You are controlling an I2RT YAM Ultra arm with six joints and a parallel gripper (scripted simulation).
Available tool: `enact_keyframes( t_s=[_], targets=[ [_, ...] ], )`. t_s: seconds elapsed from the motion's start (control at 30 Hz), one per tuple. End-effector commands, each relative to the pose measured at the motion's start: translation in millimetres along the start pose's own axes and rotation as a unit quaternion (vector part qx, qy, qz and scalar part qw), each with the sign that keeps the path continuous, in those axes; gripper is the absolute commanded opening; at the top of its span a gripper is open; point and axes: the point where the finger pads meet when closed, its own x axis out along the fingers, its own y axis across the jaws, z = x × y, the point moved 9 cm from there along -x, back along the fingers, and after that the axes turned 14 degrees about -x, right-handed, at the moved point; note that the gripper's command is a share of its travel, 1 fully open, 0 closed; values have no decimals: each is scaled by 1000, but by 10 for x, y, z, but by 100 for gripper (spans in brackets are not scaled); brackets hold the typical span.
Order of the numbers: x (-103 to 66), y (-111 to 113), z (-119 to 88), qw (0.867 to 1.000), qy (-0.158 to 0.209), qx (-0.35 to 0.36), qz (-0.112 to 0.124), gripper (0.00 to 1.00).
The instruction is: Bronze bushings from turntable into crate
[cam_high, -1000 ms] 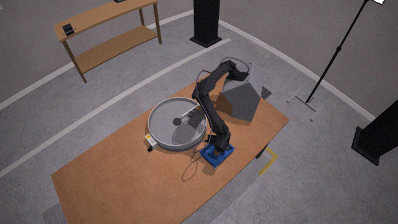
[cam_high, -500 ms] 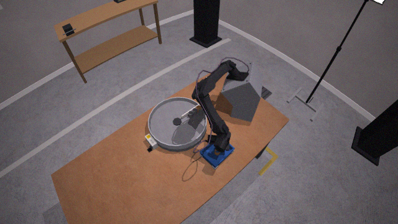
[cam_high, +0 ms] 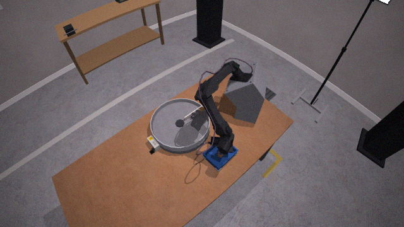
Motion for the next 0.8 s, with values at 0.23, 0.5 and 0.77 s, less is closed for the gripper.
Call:
enact_keyframes(
  t_s=[0.23, 0.5, 0.77],
  targets=[
    [-155, 65, 45, 1000, -12, -7, 12, 0],
    [-142, 40, 18, 1000, -10, -9, 11, 0],
    [-143, 43, 46, 1000, -13, -4, 15, 0]
  ],
)
